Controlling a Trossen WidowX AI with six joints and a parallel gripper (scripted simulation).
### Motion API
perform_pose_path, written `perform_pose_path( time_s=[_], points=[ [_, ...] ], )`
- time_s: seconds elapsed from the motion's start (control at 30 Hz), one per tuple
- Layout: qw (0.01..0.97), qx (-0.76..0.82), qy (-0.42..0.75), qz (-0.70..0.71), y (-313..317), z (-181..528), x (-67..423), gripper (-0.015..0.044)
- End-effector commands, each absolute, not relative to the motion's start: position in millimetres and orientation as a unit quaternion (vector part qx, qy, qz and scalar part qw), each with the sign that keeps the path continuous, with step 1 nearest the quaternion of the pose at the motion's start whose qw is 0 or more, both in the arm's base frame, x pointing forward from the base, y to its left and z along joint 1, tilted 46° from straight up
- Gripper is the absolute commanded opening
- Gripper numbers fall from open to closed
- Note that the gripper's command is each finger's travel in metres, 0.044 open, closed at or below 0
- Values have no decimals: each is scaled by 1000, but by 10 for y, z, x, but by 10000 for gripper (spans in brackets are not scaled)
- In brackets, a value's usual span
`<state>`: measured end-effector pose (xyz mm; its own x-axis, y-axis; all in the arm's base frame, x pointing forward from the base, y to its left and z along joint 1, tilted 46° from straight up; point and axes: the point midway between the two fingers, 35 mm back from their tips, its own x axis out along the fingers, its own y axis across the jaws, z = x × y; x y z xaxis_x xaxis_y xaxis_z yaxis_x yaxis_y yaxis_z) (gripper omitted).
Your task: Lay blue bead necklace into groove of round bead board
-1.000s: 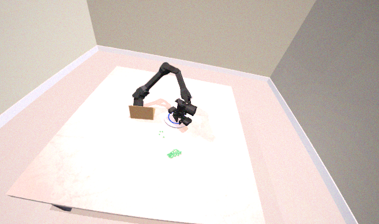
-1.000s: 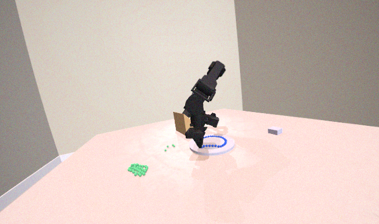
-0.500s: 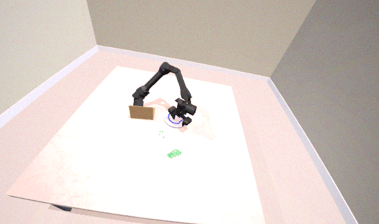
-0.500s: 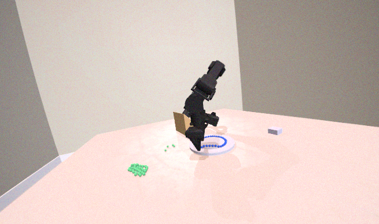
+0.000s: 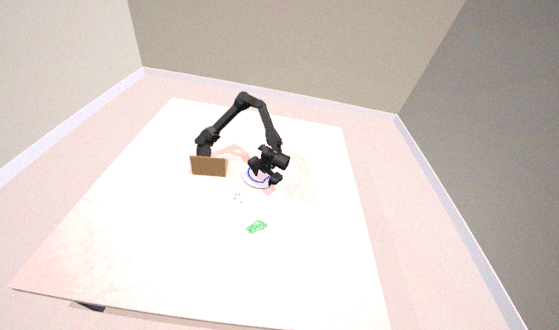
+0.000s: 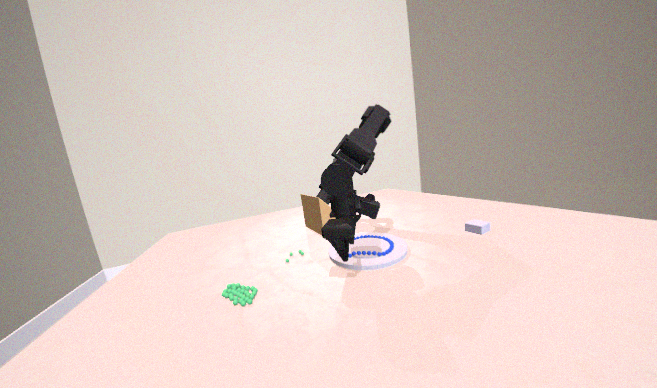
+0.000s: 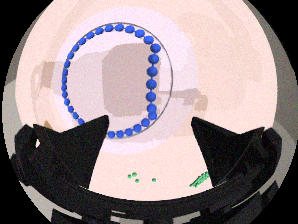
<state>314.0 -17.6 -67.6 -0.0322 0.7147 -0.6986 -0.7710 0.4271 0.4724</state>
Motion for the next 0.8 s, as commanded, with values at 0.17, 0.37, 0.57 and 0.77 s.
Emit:
perform_pose_path(
  time_s=[0.17, 0.37, 0.57, 0.77],
  points=[
    [691, -84, 438, 568, -94, -298, 3466, 230],
    [687, -111, 414, 586, -22, -71, 3615, 120],
    [687, -111, 414, 586, 111, -200, 3609, 120],
    [688, -114, 414, 585, 73, -174, 3623, 120]
  ],
)
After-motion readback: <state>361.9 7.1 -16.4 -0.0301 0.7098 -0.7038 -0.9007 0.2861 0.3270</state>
